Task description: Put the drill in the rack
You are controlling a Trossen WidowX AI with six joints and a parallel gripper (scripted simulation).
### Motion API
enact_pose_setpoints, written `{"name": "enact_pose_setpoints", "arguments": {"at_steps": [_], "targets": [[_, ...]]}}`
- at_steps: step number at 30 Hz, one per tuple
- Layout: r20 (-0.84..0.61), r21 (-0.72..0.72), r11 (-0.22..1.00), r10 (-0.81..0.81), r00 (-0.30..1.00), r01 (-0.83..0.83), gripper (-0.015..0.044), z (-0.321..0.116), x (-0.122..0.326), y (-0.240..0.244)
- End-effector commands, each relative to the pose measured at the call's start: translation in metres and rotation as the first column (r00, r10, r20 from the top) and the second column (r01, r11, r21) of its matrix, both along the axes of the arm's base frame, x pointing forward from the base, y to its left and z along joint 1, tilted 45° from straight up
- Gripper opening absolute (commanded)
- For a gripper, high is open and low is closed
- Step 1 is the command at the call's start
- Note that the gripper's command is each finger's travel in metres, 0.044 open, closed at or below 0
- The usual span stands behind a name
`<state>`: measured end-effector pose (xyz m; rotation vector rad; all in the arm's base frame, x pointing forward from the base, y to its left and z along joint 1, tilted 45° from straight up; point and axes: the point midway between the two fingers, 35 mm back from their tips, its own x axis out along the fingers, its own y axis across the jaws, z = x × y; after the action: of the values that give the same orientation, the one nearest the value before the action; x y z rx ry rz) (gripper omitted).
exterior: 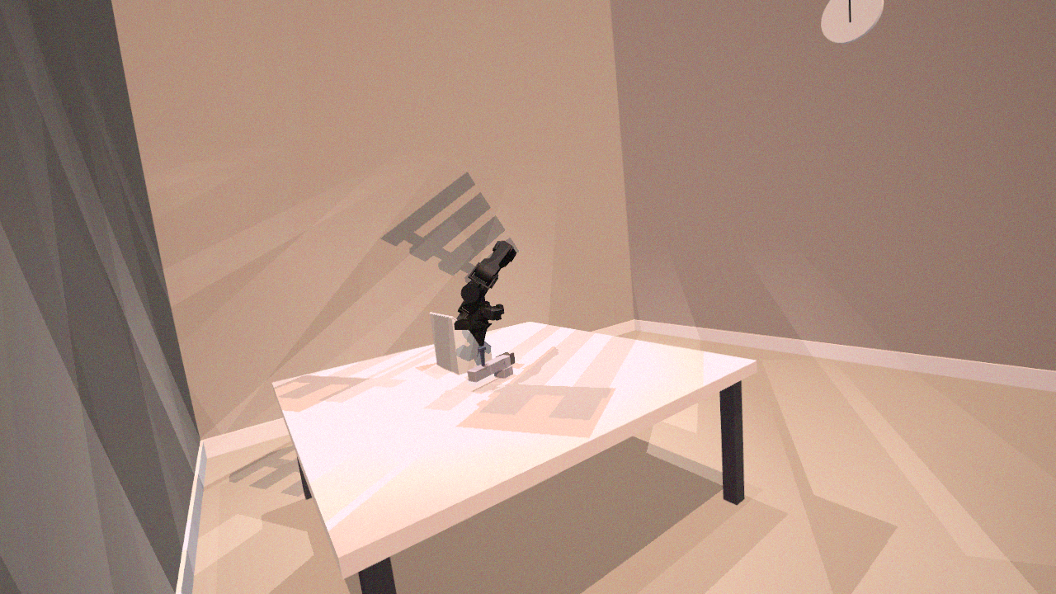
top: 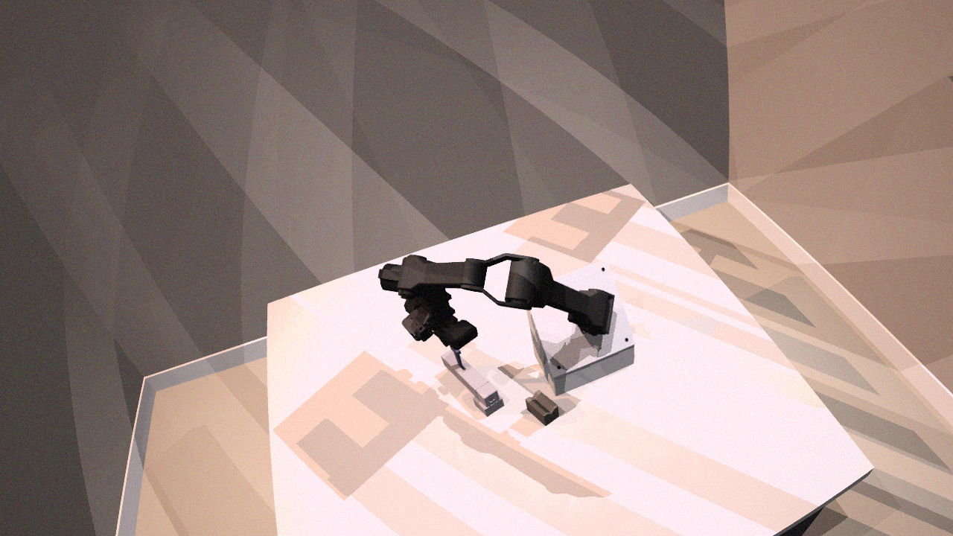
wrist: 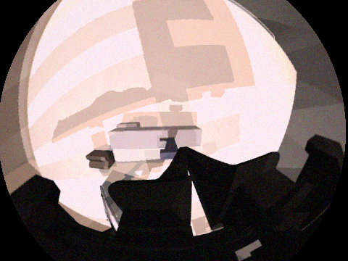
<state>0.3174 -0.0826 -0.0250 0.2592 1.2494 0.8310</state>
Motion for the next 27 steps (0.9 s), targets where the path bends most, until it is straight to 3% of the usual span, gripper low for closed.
{"name": "enact_pose_setpoints", "arguments": {"at_steps": [1,27], "targets": [[-0.103,0.025,0.998,-0.052,0.993,0.055,0.0000,0.004,-0.014,0.004],[-0.103,0.026,0.998,-0.052,0.993,0.055,0.0000,-0.009,-0.013,0.016]]}}
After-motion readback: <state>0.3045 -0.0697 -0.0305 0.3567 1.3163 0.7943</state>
